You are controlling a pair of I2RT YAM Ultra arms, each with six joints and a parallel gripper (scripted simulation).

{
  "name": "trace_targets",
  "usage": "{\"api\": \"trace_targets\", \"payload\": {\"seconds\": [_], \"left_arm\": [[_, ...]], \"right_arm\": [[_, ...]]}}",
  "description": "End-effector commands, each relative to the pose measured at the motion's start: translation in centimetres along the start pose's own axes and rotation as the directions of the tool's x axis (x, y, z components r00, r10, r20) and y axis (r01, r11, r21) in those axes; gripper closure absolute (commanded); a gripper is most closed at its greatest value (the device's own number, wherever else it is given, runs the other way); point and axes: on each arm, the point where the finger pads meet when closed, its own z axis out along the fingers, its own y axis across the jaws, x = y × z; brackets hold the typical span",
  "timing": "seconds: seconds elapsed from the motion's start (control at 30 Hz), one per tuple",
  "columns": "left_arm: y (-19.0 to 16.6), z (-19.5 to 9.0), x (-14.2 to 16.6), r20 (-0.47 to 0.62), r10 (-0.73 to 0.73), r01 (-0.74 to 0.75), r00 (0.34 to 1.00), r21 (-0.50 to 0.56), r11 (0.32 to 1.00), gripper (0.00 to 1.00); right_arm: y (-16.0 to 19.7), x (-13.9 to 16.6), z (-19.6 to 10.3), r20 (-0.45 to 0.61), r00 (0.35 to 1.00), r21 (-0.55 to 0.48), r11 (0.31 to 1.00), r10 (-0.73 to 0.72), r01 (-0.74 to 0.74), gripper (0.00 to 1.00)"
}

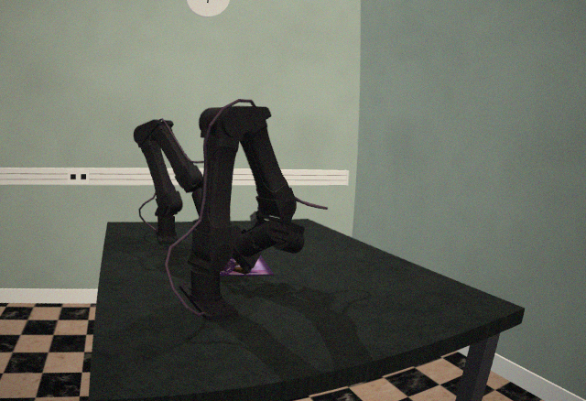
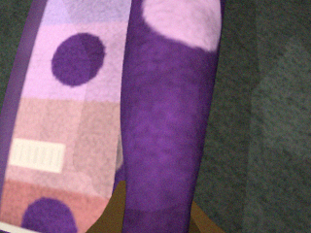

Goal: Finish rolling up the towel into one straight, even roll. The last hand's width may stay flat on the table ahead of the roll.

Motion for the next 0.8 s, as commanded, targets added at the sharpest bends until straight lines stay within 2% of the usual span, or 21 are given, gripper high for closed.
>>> {"api": "trace_targets", "payload": {"seconds": [0.0,0.07,0.1,0.3,0.57,0.63,0.77], "left_arm": [[0.3,0.1,-0.6,0.008,0.003,-0.003,1.000,-0.005,1.000,0.75],[0.3,0.1,-0.6,0.008,0.003,-0.003,1.000,-0.005,1.000,0.75],[0.3,0.1,-0.6,0.008,0.003,-0.003,1.000,-0.005,1.000,0.75],[0.3,0.1,-0.6,0.007,-0.022,0.021,1.000,0.025,0.999,0.75],[0.4,0.0,-0.7,-0.005,-0.116,0.116,0.993,0.141,0.983,0.75],[0.4,0.0,-0.7,-0.005,-0.116,0.116,0.993,0.141,0.983,0.75],[0.4,-0.1,-0.7,-0.020,-0.180,0.180,0.983,0.220,0.959,0.75]], "right_arm": [[-0.7,-0.6,-0.6,-0.016,0.999,0.050,0.998,-0.043,0.044,0.19],[-0.7,-0.6,-0.6,-0.016,0.999,0.050,0.998,-0.043,0.044,0.19],[-0.7,-0.6,-0.6,-0.016,0.999,0.050,0.998,-0.043,0.044,0.15],[-0.6,-0.6,-2.4,-0.016,0.999,0.050,0.998,-0.043,0.044,0.15],[-0.4,-0.7,-6.7,-0.016,0.999,0.050,0.998,-0.043,0.044,0.15],[-0.4,-0.7,-6.7,-0.016,0.999,0.050,0.998,-0.043,0.044,0.15],[-0.3,-0.7,-7.6,-0.016,0.999,0.050,0.998,-0.043,0.044,0.15]]}}
